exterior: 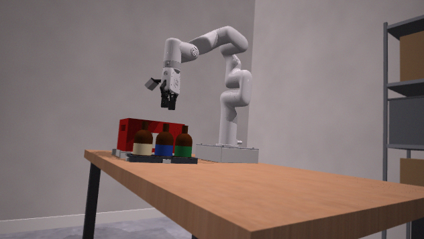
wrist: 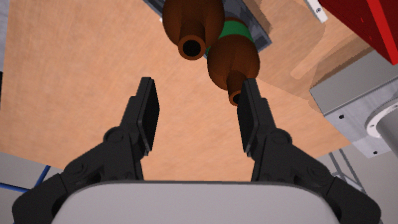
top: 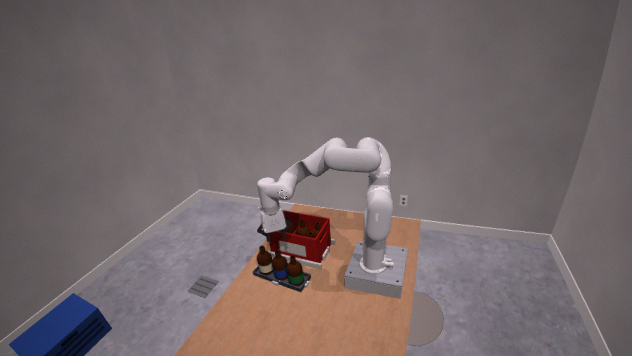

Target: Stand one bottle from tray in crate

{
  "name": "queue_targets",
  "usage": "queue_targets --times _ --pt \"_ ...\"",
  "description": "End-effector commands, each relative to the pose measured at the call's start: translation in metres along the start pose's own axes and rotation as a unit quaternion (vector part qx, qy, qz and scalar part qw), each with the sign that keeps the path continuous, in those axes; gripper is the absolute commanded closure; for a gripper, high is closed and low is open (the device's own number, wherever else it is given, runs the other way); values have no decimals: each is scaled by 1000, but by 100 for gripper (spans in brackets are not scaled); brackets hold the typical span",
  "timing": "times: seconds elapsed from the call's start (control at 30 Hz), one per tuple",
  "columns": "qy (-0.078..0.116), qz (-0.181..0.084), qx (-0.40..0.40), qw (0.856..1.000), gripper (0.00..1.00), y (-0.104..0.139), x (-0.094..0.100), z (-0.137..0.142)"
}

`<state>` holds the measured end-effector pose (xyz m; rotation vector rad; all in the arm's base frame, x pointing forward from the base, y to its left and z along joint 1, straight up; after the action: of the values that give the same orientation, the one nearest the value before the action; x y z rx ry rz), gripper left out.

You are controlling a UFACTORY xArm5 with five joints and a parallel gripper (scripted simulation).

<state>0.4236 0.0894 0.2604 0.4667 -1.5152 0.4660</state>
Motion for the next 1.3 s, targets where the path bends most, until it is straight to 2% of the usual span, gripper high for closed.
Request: queue_targets --times 0.0,1.27 --pt "-1 1 -2 1000 35 3 1 -5" --pt "-1 1 -2 1000 35 3 -3 -5"
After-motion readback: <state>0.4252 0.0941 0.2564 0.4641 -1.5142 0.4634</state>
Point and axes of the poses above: the point where the finger pads meet when closed, its own x axis back along the fingers, its own z axis across the jaws, y = z × x, the point moved 10 cm from there along x, back along the fingers, and after that the axes turned 2 degrees about -x, right-handed, at the moved point
